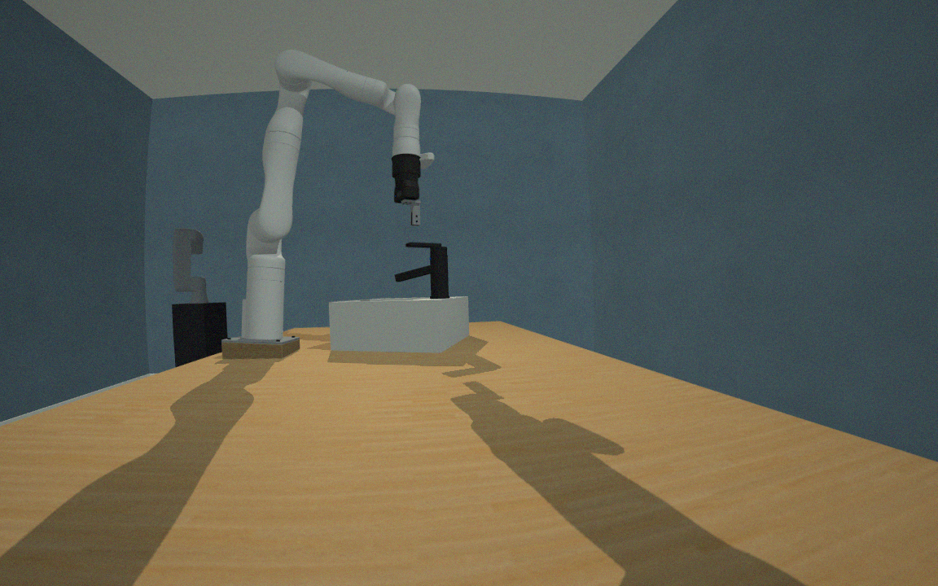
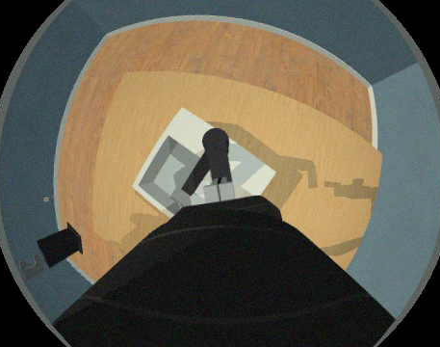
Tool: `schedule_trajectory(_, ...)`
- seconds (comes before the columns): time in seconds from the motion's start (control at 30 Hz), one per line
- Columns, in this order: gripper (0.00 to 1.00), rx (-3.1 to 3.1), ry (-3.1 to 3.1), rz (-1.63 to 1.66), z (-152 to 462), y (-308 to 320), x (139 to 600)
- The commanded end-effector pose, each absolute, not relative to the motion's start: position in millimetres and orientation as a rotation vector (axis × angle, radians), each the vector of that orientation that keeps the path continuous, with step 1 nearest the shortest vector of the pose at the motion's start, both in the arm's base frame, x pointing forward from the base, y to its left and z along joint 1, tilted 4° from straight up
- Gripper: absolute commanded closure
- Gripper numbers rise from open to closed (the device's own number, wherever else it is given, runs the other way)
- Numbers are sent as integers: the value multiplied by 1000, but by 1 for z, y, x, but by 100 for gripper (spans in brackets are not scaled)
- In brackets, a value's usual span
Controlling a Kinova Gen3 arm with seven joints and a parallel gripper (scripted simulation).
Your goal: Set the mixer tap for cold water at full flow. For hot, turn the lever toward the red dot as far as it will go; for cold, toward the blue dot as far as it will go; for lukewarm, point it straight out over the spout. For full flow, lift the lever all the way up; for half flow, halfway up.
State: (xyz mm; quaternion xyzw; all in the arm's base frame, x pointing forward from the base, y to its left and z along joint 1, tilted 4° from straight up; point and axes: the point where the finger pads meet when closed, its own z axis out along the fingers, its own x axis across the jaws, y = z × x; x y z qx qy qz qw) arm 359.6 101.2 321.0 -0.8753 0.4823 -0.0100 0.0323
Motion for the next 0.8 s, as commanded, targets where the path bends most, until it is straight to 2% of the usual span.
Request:
schedule_trajectory(0.0,100,-2694,1484,-32,322,101,360)
schedule_trajectory(0.77,100,-2656,1551,-30,322,101,361)
